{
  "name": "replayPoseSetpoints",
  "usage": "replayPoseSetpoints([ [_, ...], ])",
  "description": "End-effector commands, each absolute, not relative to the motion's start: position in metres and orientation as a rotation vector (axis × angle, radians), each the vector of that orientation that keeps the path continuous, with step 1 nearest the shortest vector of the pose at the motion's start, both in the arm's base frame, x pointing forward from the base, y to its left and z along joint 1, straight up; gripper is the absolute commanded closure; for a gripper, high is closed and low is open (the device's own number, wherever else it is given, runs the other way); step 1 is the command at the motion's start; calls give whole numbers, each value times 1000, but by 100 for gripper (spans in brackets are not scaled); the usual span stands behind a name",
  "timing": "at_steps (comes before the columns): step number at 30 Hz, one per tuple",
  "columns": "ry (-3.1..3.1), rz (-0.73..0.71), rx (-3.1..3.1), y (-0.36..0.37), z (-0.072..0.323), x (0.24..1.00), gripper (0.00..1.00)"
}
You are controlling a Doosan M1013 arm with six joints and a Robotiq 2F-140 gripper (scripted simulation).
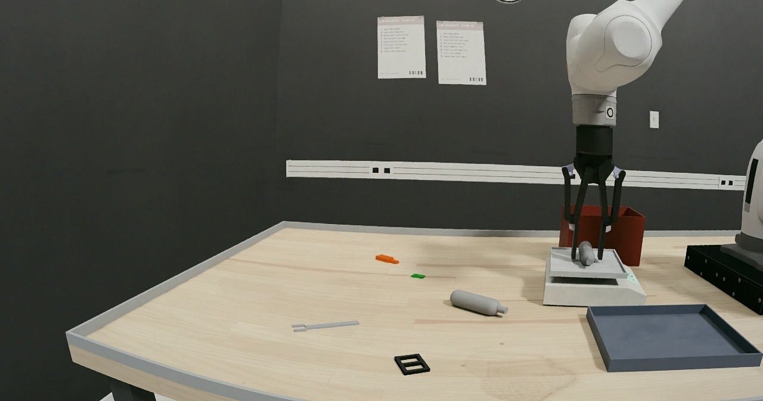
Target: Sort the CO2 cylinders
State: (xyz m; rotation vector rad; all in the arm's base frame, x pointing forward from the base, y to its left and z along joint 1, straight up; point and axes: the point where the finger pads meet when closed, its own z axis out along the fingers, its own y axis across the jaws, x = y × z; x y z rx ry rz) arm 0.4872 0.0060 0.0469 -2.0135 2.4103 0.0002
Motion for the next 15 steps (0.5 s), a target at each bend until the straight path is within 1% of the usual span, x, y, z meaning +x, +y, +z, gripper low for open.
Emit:
replayPoseSetpoints([
  [1,2410,-1,-2013,6,47,488,61],
  [10,2410,-1,-2013,6,49,488,61],
  [15,2410,-1,-2013,6,63,488,61],
])
